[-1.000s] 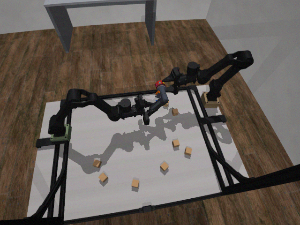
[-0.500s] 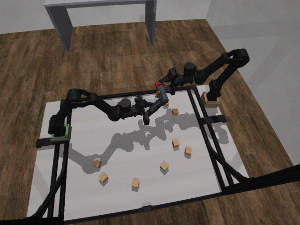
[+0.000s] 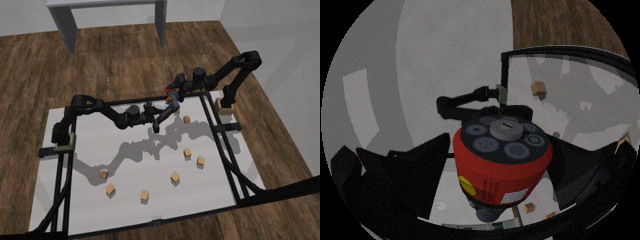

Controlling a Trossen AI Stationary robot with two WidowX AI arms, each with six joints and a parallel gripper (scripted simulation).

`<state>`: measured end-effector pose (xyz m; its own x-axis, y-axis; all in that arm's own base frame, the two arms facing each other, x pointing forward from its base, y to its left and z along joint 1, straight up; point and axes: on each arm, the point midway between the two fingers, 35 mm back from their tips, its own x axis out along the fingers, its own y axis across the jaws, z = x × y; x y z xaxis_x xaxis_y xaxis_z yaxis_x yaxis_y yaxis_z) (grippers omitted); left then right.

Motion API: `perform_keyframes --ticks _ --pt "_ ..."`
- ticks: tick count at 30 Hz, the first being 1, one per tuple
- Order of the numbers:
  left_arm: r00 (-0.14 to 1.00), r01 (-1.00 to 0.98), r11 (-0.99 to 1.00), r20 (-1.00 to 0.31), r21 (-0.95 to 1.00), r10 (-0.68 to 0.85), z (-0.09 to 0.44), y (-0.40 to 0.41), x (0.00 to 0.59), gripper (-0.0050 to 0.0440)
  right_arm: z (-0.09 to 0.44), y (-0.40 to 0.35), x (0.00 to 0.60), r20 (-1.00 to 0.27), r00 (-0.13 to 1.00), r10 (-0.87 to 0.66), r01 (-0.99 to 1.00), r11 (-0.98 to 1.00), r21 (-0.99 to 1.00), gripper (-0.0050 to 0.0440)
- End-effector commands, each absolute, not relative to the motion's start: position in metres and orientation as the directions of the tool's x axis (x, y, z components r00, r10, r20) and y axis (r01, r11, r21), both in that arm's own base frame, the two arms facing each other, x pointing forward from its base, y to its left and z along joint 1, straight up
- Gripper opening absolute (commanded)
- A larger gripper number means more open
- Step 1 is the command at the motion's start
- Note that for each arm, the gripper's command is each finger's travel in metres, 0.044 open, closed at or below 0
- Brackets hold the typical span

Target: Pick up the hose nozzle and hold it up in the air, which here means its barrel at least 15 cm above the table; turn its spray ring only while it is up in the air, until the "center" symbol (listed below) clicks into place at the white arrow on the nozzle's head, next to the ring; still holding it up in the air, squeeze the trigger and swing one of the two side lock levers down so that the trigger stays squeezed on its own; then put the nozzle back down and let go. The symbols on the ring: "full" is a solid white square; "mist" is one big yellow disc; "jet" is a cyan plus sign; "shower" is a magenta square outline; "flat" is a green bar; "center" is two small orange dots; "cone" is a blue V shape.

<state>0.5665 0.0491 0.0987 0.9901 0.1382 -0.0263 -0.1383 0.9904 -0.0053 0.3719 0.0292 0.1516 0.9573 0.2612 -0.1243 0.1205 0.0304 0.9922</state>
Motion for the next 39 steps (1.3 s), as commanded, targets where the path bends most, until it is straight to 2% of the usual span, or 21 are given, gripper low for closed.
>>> perform_keyframes --ticks 1,18,20,39 --pt "0.990 -0.139 0.990 0.000 0.000 0.139 0.1076 0.0494 0.5682 0.0000 0.1540 0.0294 0.3763 -0.118 0.959 0.258 0.115 0.027 0.993 0.0400" --pt "0.990 -0.139 0.990 0.000 0.000 0.139 0.1076 0.0494 0.5682 0.0000 0.1540 0.0294 0.3763 -0.118 0.959 0.258 0.115 0.027 0.993 0.0400" --pt "0.990 -0.139 0.990 0.000 0.000 0.139 0.1076 0.0494 0.5682 0.0000 0.1533 0.0297 0.3755 -0.121 0.957 0.263 0.117 0.031 0.993 0.0352" --pt "0.990 -0.139 0.990 0.000 0.000 0.139 0.1076 0.0494 0.5682 0.0000 0.1542 0.0287 0.3765 -0.121 0.957 0.263 0.117 0.031 0.993 0.0239"
